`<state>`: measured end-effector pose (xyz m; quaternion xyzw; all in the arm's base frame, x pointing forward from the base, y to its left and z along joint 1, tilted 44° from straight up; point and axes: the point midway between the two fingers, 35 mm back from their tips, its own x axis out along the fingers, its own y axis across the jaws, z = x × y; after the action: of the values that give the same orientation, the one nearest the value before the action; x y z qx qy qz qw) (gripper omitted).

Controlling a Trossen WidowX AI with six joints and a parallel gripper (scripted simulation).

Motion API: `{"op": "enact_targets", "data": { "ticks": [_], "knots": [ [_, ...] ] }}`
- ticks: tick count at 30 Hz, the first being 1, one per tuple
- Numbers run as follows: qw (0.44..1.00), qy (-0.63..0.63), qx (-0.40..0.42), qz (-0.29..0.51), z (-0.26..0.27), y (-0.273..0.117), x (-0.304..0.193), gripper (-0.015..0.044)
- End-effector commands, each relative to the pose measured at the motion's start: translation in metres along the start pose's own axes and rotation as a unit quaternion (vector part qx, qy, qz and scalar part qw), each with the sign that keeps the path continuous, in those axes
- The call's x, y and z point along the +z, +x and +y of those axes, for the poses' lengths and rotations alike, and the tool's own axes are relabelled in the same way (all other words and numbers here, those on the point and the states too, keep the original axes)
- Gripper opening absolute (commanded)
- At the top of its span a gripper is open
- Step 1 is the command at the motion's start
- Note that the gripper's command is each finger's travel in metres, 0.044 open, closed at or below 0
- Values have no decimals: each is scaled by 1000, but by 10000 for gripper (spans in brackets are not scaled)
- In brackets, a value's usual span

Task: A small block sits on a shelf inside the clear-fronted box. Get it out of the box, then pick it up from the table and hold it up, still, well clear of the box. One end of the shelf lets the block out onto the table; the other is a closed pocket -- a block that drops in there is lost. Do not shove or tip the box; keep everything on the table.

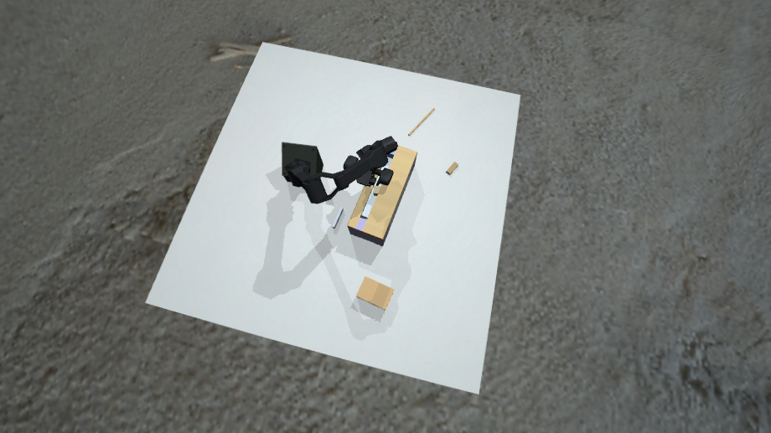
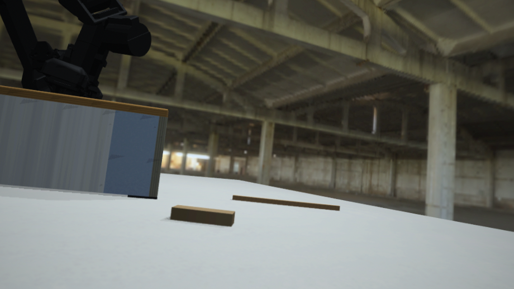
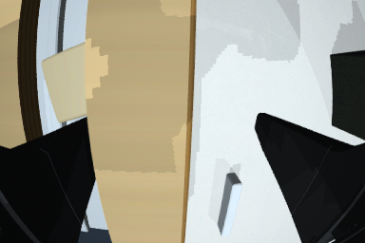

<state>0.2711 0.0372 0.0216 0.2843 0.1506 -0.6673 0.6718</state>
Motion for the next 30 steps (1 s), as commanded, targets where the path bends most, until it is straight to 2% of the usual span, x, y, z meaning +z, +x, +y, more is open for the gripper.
{"op": "enact_targets", "data": {
  "ticks": [1,12,30],
  "knots": [
    [1000,-1,1,-2,0,2,5,400],
    [1000,-1,1,-2,1,0,-6,400],
    [1000,-1,1,-2,2,3,12,400]
  ]
}}
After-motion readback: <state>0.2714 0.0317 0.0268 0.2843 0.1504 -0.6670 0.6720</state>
